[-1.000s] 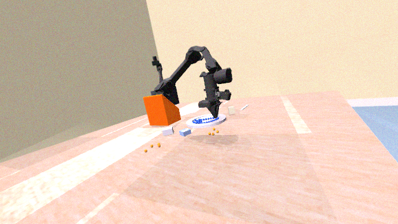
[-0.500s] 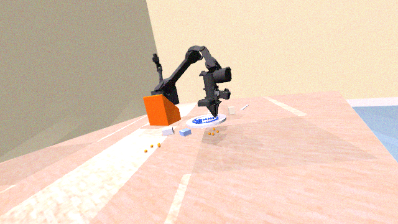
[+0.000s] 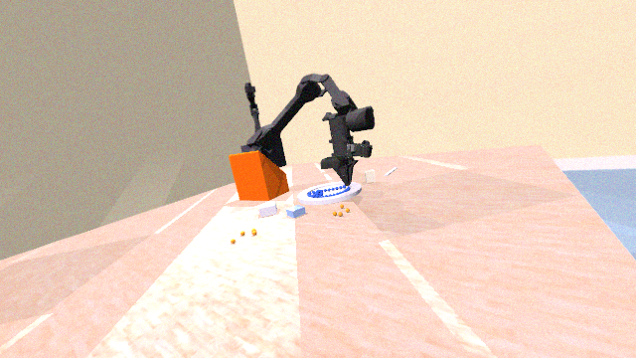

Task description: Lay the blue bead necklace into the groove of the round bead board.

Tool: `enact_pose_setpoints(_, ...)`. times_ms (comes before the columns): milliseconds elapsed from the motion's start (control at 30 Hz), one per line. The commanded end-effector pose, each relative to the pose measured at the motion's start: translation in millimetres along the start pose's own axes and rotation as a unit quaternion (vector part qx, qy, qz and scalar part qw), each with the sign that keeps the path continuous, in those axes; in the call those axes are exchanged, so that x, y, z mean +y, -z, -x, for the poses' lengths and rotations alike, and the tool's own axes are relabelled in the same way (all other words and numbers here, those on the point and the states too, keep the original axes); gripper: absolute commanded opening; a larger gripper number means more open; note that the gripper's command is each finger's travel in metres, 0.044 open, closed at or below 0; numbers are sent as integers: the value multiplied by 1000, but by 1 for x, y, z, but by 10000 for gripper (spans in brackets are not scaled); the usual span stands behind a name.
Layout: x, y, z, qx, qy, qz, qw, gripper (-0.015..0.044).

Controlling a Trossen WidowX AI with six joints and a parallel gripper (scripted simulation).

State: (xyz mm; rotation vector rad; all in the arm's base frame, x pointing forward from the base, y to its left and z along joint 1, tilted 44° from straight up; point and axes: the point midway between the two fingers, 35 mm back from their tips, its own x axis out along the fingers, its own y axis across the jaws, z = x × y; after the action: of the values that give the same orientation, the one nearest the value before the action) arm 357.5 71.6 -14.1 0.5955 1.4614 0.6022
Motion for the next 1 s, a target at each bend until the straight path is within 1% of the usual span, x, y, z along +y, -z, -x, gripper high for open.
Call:
enact_pose_setpoints(0, 2, -2, 0, -2, -2, -1, 1000, 0)
enact_pose_setpoints(200, 2, -2, -7, -2, -2, -1, 1000, 0)
enact_pose_setpoints(767, 2, -1, -2, -1, -1, -1, 1000, 440)
enact_pose_setpoints(967, 1, -1, 1, -2, -2, -1, 1000, 440)
